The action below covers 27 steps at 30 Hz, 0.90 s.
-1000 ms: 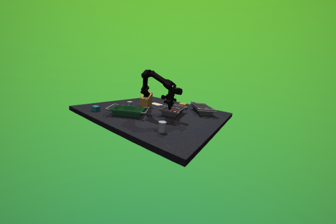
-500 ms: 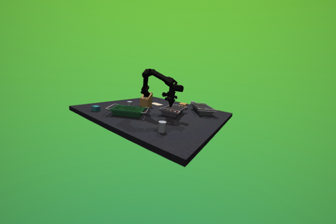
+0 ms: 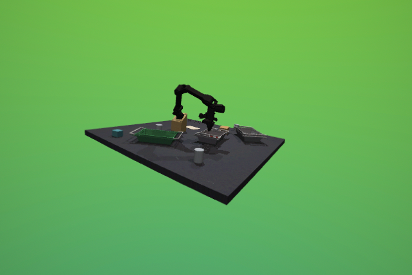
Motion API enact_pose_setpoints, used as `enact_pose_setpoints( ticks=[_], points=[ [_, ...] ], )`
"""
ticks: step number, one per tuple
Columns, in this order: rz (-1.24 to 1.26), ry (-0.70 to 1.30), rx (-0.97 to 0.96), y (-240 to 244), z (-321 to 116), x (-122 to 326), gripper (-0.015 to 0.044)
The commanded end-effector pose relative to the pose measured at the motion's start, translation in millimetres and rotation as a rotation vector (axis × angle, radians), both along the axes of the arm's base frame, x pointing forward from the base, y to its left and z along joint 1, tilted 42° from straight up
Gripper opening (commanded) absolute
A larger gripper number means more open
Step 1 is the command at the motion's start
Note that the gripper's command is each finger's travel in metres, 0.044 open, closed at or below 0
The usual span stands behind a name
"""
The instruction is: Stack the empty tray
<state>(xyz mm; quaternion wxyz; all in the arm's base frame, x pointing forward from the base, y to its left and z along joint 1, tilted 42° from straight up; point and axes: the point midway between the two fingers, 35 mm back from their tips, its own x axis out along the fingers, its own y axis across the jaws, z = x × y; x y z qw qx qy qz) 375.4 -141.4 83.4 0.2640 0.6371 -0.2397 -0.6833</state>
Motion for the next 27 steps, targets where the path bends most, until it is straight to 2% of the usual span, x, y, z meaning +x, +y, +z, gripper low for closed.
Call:
enact_pose_setpoints(
  ticks=[1,13,21,22,27],
  points=[
    [0.002,0.001,0.0,0,0,0,0.0081],
    [0.003,-0.001,0.001,2,2,1,0.0081],
    [0.02,-0.031,0.022,54,64,4,0.0081],
    [0.029,0.005,0.015,37,39,5,0.0081],
    [0.422,0.349,0.048,67,3,15,0.0081]
  ],
)
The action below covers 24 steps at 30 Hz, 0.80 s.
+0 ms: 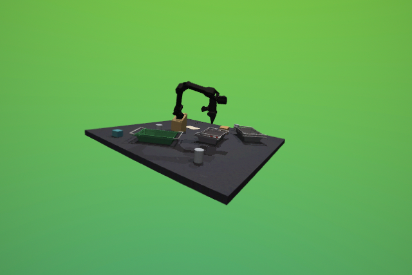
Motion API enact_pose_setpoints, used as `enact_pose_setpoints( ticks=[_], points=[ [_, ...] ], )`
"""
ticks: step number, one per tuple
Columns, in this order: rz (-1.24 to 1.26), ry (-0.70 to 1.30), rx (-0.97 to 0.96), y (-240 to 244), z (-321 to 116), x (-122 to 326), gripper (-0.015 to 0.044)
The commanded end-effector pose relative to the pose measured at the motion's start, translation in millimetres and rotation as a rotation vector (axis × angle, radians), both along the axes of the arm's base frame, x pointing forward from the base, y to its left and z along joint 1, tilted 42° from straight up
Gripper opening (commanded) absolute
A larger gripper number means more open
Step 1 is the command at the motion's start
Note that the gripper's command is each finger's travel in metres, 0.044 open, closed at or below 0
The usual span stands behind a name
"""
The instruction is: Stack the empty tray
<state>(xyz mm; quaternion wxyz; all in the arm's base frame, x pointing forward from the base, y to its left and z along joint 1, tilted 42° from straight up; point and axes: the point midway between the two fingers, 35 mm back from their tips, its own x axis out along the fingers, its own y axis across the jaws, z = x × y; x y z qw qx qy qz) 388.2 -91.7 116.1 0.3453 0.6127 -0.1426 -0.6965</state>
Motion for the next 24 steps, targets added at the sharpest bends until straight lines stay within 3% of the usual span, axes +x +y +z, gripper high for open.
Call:
enact_pose_setpoints(
  ticks=[1,9,24],
  points=[
    [0.298,0.286,0.022,25,-39,4,0.0081],
    [1.027,0.905,0.052,81,-106,6,0.0081],
    [1.873,1.637,0.077,140,-183,-16,0.0081]
  ],
)
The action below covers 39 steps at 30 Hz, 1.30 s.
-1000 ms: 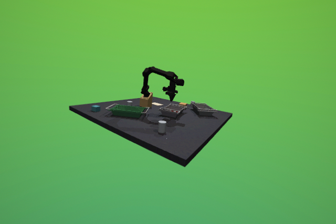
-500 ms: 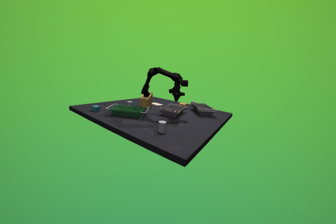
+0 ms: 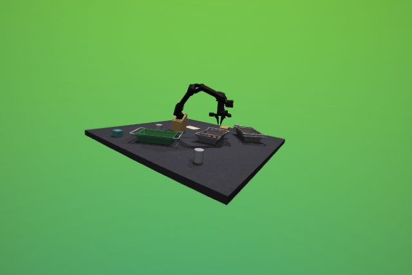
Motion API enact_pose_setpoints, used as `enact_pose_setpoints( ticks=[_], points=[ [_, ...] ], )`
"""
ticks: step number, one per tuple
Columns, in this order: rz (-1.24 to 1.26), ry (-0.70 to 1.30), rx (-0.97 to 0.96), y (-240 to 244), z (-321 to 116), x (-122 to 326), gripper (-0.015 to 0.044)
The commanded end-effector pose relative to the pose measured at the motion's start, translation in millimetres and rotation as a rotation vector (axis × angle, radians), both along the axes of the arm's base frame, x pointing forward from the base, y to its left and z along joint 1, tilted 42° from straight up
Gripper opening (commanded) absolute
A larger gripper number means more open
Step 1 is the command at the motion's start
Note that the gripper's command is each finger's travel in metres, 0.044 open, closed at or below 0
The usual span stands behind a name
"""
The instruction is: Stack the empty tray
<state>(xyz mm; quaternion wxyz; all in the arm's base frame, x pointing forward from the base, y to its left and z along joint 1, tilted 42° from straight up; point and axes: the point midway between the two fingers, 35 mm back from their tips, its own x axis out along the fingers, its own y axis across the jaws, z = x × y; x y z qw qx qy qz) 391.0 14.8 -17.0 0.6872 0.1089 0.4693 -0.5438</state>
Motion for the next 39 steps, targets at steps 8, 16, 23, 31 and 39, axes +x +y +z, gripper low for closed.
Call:
enact_pose_setpoints(
  ticks=[8,16,23,31,39],
  points=[
    [0.797,0.709,0.029,52,-76,-32,0.0081],
    [0.797,0.709,0.029,52,-76,-32,0.0081],
    [0.797,0.709,0.029,42,-87,-32,0.0081],
    [0.796,0.71,0.027,12,-121,-35,0.0081],
    [0.796,0.71,0.027,15,-105,-34,0.0081]
  ],
)
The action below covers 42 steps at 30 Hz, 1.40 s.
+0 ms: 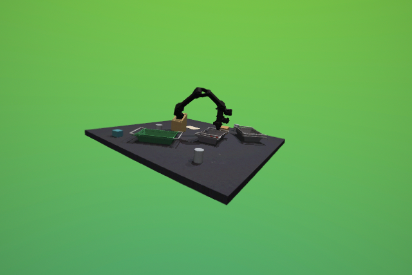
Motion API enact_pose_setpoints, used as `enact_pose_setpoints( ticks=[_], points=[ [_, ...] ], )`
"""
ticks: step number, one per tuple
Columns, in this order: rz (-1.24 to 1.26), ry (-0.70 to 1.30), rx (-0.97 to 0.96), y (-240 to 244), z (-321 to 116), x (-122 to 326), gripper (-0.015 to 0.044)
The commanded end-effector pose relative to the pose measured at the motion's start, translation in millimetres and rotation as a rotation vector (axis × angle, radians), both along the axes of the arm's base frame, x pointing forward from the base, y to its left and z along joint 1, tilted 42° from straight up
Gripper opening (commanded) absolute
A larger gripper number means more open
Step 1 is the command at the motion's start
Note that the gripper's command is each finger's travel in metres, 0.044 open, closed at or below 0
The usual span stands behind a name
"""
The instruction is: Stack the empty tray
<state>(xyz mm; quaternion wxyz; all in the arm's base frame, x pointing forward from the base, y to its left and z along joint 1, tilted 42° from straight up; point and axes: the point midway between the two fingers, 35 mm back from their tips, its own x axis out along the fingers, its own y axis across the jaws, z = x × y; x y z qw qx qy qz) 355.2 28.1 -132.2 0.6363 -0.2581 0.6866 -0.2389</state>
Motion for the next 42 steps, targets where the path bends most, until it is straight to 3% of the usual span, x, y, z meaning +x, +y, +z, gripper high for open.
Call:
enact_pose_setpoints(
  ticks=[1,12,23,32,42],
  points=[
    [0.004,-0.003,-0.001,3,15,2,0.0081],
    [0.004,-0.003,-0.002,-8,46,4,0.0081],
    [0.004,-0.002,-0.005,-50,54,5,0.0081],
    [0.004,-0.002,-0.003,-18,83,8,0.0081],
    [0.01,0.0,-0.005,-22,78,8,0.0081]
  ],
)
